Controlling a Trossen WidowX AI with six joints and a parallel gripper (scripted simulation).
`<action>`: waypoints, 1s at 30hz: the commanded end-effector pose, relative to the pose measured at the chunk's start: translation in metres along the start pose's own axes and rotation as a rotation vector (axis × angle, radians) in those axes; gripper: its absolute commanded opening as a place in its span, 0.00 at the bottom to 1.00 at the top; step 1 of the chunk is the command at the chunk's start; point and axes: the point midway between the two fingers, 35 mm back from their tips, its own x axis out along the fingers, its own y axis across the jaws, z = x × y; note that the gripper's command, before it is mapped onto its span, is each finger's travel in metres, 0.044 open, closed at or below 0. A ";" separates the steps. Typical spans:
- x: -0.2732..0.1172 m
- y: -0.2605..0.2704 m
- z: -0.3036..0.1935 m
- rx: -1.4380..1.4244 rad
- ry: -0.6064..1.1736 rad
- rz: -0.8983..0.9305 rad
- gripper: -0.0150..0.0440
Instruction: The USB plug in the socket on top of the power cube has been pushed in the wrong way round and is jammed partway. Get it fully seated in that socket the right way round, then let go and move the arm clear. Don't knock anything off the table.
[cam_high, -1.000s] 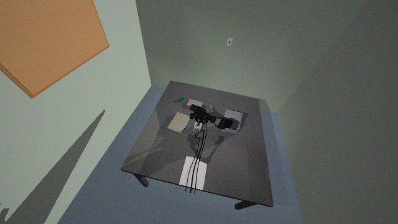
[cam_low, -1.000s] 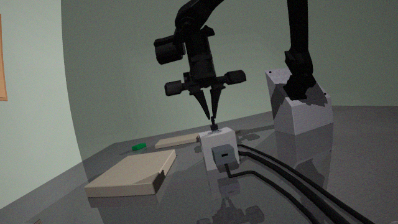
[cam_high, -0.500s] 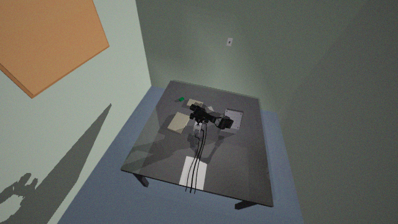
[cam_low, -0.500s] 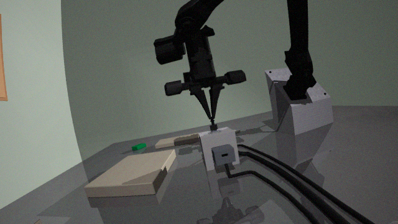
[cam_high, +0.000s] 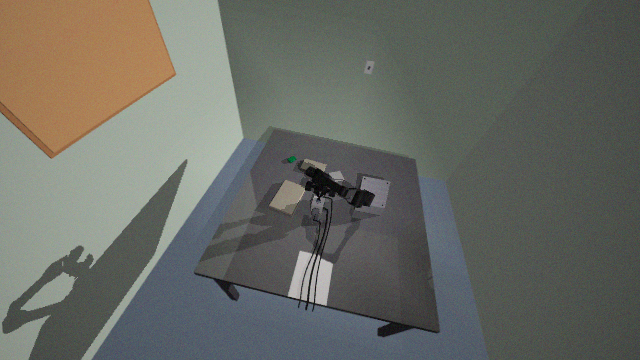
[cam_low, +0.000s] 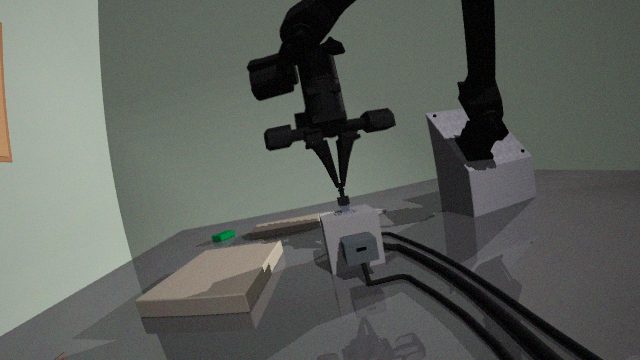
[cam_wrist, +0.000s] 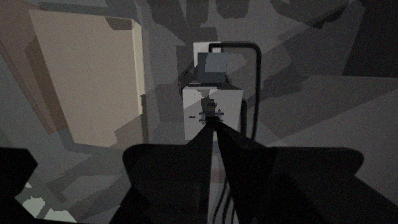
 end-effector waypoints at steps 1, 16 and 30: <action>-0.003 0.001 0.000 -0.005 -0.003 0.001 0.25; -0.013 0.001 0.000 -0.005 -0.004 0.001 0.25; -0.022 0.001 0.000 -0.005 -0.004 0.001 0.25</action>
